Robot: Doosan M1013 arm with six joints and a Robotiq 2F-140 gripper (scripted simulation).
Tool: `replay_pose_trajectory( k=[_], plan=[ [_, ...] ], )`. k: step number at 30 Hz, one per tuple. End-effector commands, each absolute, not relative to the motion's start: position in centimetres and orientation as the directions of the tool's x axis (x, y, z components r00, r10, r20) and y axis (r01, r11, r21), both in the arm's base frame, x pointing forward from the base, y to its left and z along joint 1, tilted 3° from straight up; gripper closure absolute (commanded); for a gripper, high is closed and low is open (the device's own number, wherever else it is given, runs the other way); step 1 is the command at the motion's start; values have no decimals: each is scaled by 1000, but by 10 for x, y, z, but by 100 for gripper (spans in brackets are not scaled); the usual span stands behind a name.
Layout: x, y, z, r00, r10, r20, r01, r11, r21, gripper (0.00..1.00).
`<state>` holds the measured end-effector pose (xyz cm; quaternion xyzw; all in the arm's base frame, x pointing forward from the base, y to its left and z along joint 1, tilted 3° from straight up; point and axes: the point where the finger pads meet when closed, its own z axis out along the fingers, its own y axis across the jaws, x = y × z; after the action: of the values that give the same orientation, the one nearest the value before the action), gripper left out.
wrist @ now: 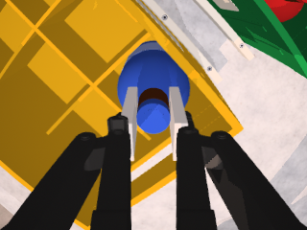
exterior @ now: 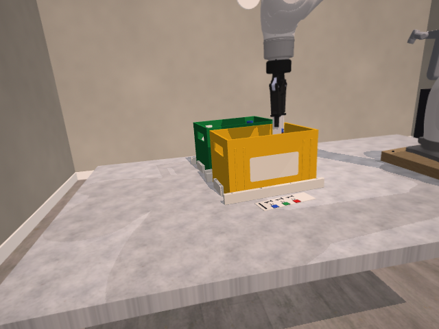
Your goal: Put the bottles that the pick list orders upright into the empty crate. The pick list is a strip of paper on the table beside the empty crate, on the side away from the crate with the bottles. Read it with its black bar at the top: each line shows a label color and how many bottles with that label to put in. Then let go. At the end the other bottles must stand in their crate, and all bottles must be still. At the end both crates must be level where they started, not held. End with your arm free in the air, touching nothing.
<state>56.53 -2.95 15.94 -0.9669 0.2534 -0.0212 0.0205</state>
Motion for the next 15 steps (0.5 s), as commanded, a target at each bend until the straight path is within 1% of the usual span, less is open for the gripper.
replay_pose_trajectory(
  k=[1, 12, 13, 15],
  plan=[
    [565, -30, 160, 871, -491, 31, -489, -871, -51, 100],
    [565, -30, 160, 871, -491, 31, -489, -871, -51, 100],
    [565, -29, 157, 871, -491, 31, -489, -871, -51, 62],
    [565, -29, 157, 871, -491, 31, -489, -871, -51, 62]
  ],
)
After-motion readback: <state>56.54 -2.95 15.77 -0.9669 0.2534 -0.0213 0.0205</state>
